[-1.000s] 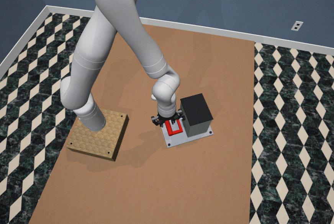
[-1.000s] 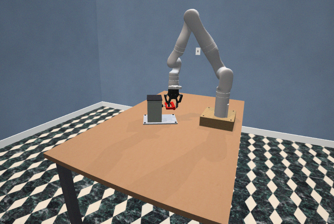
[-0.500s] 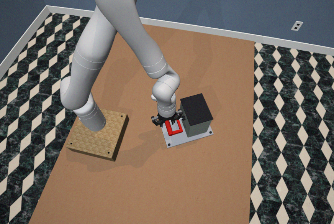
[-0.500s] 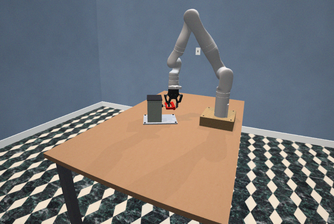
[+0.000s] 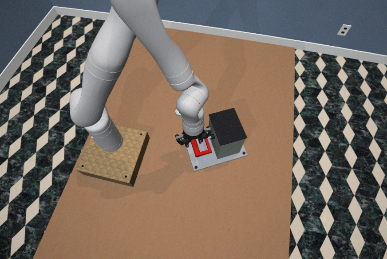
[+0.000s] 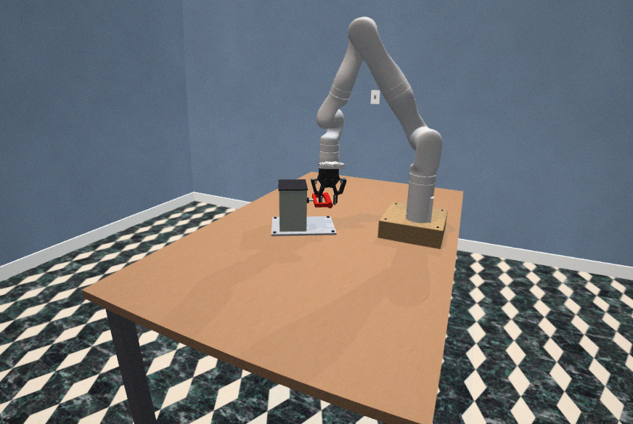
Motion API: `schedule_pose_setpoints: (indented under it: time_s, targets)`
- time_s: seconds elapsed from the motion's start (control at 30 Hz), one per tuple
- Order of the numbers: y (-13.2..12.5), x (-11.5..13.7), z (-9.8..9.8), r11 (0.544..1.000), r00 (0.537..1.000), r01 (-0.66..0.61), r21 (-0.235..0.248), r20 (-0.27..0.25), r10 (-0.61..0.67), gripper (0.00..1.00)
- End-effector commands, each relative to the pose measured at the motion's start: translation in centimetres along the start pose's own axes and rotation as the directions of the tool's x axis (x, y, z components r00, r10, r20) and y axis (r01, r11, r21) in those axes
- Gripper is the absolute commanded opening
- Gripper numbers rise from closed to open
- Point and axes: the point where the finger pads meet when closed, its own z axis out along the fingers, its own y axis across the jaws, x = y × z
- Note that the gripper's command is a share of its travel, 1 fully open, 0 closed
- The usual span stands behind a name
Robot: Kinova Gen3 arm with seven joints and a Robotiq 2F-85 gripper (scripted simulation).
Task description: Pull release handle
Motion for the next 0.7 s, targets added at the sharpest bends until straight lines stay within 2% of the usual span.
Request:
schedule_pose_setpoints:
  time_s: [0.0,0.1,0.13,0.67]
  targets:
    - [0.04,-0.01,-0.04,1.000,1.000,0.000,-0.001,0.000,0.000,0.49]
    - [0.04,-0.01,-0.04,1.000,1.000,0.000,-0.001,0.000,0.000,0.49]
    - [0.04,-0.01,-0.04,1.000,1.000,0.000,-0.001,0.000,0.000,0.00]
    - [0.04,-0.01,-0.04,1.000,1.000,0.000,-0.001,0.000,0.000,0.00]
